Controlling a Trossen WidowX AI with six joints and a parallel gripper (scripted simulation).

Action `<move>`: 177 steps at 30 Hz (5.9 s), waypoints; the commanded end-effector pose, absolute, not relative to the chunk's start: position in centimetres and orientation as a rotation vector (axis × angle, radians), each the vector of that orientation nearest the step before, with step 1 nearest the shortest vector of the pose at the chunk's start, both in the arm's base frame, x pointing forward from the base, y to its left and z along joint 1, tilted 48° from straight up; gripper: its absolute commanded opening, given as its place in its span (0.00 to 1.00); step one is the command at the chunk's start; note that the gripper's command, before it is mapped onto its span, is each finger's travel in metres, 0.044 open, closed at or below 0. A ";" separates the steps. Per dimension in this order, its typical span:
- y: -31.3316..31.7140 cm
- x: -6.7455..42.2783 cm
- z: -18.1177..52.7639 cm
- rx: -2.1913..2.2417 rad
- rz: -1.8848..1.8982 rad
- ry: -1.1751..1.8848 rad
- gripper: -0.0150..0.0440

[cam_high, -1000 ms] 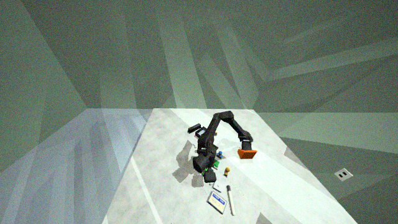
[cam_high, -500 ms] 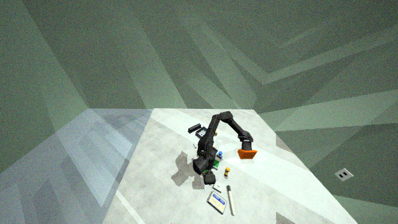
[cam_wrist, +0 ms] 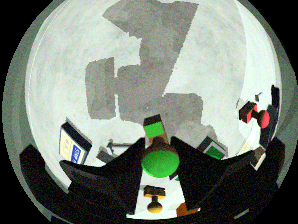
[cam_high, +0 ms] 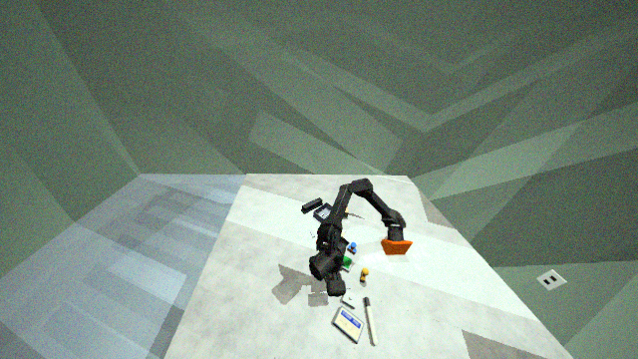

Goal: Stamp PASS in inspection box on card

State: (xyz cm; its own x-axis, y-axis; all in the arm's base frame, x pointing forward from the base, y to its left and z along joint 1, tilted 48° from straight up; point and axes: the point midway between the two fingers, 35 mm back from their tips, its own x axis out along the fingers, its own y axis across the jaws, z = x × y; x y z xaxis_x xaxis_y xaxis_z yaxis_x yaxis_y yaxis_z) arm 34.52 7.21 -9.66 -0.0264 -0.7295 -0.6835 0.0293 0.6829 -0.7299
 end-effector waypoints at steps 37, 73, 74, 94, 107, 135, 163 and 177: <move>8.4 34.7 -8.6 -0.608 -0.668 1.487 0.25; 9.7 34.8 -7.4 -0.606 -0.666 1.489 0.25; 9.8 34.8 -7.4 -0.606 -0.666 1.489 0.25; 10.5 34.8 -6.7 -0.605 -0.665 1.490 0.25; 11.0 34.8 -6.3 -0.605 -0.665 1.490 0.25; 11.9 34.8 -5.3 -0.604 -0.664 1.491 0.25; 9.9 31.1 -1.7 -0.607 -0.665 1.494 0.25; 7.8 27.9 0.2 -0.609 -0.666 1.496 0.25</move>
